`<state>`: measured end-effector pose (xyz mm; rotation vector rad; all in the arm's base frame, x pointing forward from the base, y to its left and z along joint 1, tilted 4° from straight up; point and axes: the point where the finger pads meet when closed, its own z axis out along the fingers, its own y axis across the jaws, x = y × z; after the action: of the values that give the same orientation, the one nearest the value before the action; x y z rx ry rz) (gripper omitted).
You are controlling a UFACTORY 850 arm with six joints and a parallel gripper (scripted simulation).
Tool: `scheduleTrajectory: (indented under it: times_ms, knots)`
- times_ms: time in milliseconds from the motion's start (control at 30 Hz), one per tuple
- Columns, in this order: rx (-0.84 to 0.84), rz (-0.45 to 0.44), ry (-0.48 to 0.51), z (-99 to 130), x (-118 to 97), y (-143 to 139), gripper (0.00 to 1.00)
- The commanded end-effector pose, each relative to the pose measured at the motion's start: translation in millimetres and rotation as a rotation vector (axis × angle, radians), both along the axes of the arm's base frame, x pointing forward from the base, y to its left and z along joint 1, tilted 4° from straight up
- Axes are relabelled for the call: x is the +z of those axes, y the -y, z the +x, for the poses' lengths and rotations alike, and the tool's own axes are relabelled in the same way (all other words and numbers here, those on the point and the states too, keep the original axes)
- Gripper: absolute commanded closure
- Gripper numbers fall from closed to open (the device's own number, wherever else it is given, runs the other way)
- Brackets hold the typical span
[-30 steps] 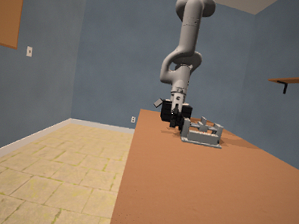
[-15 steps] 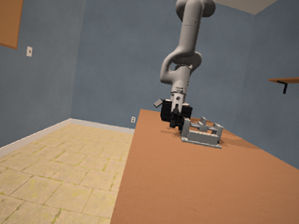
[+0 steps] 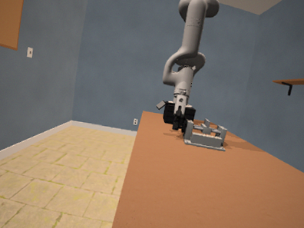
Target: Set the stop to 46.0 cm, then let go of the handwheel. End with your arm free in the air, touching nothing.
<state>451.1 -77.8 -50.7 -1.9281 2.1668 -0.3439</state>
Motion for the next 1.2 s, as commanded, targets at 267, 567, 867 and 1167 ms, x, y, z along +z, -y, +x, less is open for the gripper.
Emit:
scheduleTrajectory:
  times_ms: [267, 567, 867, 1167]
  knots:
    - [0.000, 0.000, 0.001, 0.6, 0.4, 0.1, 0.94]
    - [0.000, 0.000, 0.001, 0.0, -0.9, 0.0, 0.94]
    - [0.000, 0.000, 0.001, -1.4, -4.2, -0.2, 0.94]
    - [0.000, 0.000, 0.001, -6.6, -11.1, -0.8, 0.94]
